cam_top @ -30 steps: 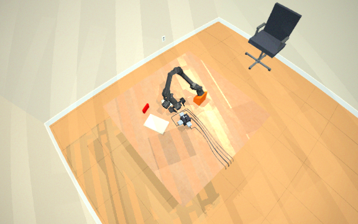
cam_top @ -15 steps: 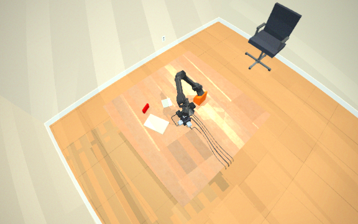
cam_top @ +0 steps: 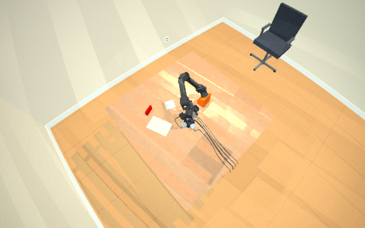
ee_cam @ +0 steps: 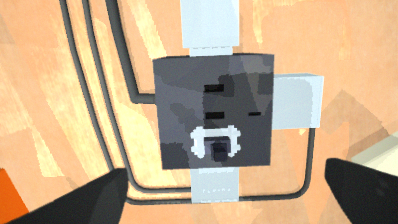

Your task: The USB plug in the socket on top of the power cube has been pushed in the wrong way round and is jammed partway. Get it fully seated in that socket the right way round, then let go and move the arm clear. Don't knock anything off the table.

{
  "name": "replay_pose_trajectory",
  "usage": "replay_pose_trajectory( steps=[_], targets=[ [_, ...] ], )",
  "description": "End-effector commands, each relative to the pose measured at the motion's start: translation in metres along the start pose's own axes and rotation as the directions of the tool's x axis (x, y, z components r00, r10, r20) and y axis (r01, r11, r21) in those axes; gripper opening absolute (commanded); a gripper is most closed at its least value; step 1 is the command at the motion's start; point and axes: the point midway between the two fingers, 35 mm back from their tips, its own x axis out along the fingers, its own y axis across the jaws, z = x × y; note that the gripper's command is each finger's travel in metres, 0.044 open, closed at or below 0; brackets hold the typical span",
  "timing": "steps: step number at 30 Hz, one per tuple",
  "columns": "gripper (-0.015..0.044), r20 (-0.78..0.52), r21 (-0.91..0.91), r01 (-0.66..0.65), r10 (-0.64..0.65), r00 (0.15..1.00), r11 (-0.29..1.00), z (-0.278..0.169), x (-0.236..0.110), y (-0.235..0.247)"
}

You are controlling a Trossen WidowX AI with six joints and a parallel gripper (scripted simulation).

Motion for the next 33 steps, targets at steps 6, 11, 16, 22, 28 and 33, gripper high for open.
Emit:
replay_pose_trajectory(
  steps=[6, 11, 16, 22, 28, 33],
  targets=[
    [0.044, -0.007, -0.008, 0.001, -0.001, 1.0, 1.0, -0.001, 0.01, 0.001],
    [0.044, -0.007, -0.008, 0.001, -0.001, 1.0, 1.0, -0.001, 0.015, 0.001],
    [0.044, -0.007, -0.008, 0.001, -0.001, 1.0, 1.0, -0.001, 0.02, 0.001],
    [0.044, -0.007, -0.008, 0.001, -0.001, 1.0, 1.0, -0.001, 0.024, 0.001],
    [0.0335, -0.002, 0.001, 0.0, 0.0, 1.0, 1.0, 0.0, 0.022, 0.0],
    [0.0204, -0.002, 0.001, 0.0, 0.0, 1.0, 1.0, 0.0, 0.022, 0.0]
  ],
)
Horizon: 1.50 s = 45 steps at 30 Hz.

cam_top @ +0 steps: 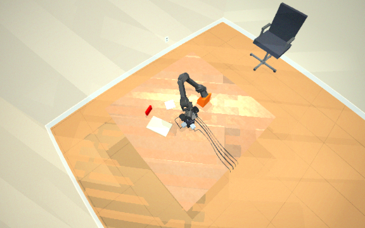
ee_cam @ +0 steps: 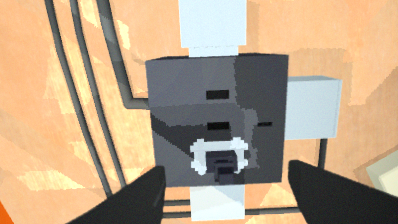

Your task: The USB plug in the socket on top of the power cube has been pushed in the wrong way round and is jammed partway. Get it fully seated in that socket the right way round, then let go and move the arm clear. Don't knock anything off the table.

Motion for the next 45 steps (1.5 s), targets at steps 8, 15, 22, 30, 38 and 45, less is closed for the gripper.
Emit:
replay_pose_trajectory(
  steps=[8, 15, 22, 30, 38, 45],
  targets=[
    [0.0013, 0.001, 0.001, 0.0, 0.0, 1.0, 1.0, 0.0, 0.0, 0.0],
    [0.0, 0.001, 0.001, 0.0, 0.0, 1.0, 1.0, 0.0, 0.0, 0.0],
    [0.0, 0.001, 0.001, 0.0, 0.0, 1.0, 1.0, 0.0, 0.0, 0.0],
    [0.0, 0.0, 0.0, -0.001, 0.001, 1.0, 1.0, 0.0, -0.002, 0.0],
    [0.0, 0.001, 0.0, -0.001, 0.001, 1.0, 1.0, 0.0, -0.008, 0.0],
    [0.0, 0.001, 0.0, -0.001, 0.001, 1.0, 1.0, 0.0, -0.012, 0.0]
  ],
)
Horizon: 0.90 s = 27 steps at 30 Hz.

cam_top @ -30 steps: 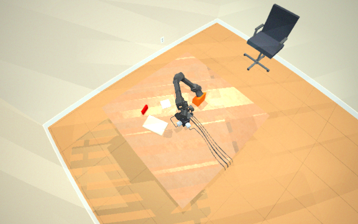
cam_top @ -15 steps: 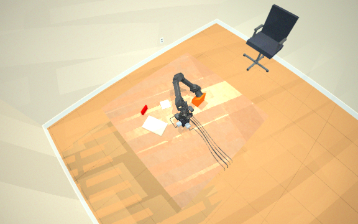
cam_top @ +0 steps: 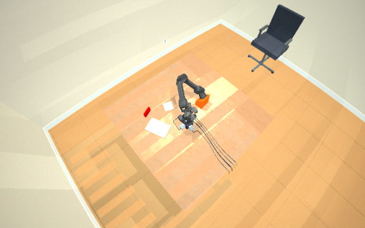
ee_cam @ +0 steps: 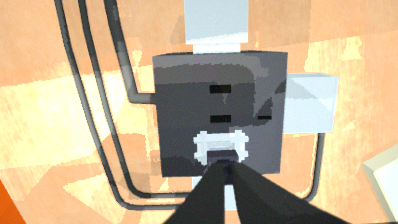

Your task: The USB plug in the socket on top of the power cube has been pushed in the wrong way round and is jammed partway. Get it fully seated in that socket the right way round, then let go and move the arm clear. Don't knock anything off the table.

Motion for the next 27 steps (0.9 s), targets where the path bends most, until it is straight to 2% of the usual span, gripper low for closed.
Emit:
replay_pose_trajectory(
  steps=[1, 27],
  targets=[
    [0.0, 0.008, 0.01, 0.002, -0.002, 1.0, 1.0, 0.001, -0.005, -0.002],
    [0.0, 0.009, 0.01, 0.002, -0.002, 1.0, 1.0, 0.001, -0.022, -0.002]
  ],
)
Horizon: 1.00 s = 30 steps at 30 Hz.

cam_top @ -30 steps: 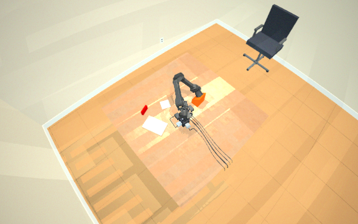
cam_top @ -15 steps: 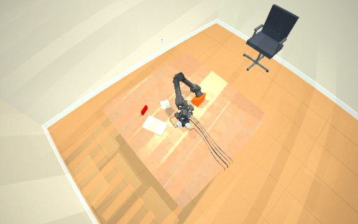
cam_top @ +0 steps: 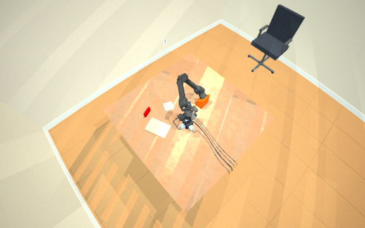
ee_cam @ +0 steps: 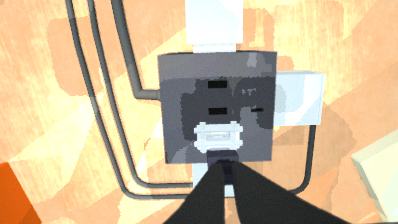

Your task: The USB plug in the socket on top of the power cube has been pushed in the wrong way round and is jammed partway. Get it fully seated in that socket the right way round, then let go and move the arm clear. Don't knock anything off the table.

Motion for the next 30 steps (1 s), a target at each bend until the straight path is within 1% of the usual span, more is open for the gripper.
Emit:
replay_pose_trajectory(
  steps=[1, 7, 15, 23, 30],
  targets=[
    [0.0, 0.008, 0.01, 0.002, -0.002, 1.0, 1.0, 0.001, -0.0039, -0.0014],
    [0.0, 0.003, 0.048, 0.001, -0.001, 1.0, 0.999, 0.0004, -0.0019, -0.0005],
    [0.0, 0.001, 0.245, 0.001, -0.001, 1.0, 0.969, 0.0002, -0.0011, -0.0002],
    [0.0, 0.001, 0.442, 0.0, -0.001, 1.0, 0.897, 0.0002, -0.001, -0.0001],
    [0.0, 0.001, 0.598, 0.0, -0.001, 1.0, 0.801, 0.0002, -0.001, -0.0001]
  ],
)
